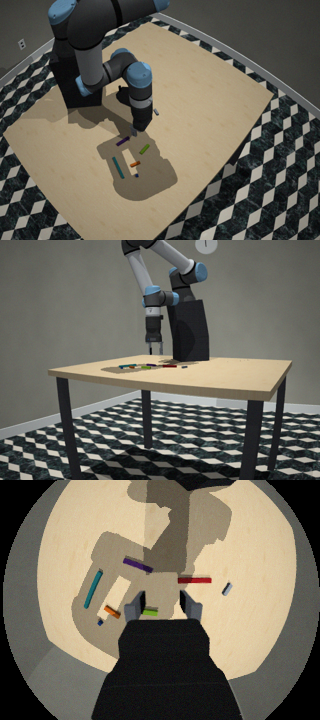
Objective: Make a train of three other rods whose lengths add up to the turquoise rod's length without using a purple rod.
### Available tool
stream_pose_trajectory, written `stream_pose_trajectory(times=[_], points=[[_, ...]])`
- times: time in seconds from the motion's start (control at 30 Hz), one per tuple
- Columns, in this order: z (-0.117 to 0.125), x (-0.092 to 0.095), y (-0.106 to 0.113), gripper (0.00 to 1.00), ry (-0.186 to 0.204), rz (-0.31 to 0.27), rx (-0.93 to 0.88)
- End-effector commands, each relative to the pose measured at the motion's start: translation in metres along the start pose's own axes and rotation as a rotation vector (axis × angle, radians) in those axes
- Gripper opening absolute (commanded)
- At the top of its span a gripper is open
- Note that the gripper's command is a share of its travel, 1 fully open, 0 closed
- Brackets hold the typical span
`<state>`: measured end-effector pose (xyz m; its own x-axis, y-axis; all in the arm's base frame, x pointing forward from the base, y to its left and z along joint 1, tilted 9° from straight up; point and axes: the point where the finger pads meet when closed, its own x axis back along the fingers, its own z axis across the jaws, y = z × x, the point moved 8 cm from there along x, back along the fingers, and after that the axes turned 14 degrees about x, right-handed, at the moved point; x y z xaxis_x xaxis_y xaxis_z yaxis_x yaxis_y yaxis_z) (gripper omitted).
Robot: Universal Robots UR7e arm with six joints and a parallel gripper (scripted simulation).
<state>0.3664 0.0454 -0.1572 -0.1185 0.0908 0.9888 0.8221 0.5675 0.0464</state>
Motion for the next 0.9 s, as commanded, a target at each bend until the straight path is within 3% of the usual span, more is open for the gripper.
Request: stream_pose_trajectory(times=[0.0,0.87], points=[[0.0024,-0.0001,-0.0021,1.0,0.003,0.001,-0.114],[0.0059,-0.0004,-0.0019,1.0,0.002,0.002,-0.824]])
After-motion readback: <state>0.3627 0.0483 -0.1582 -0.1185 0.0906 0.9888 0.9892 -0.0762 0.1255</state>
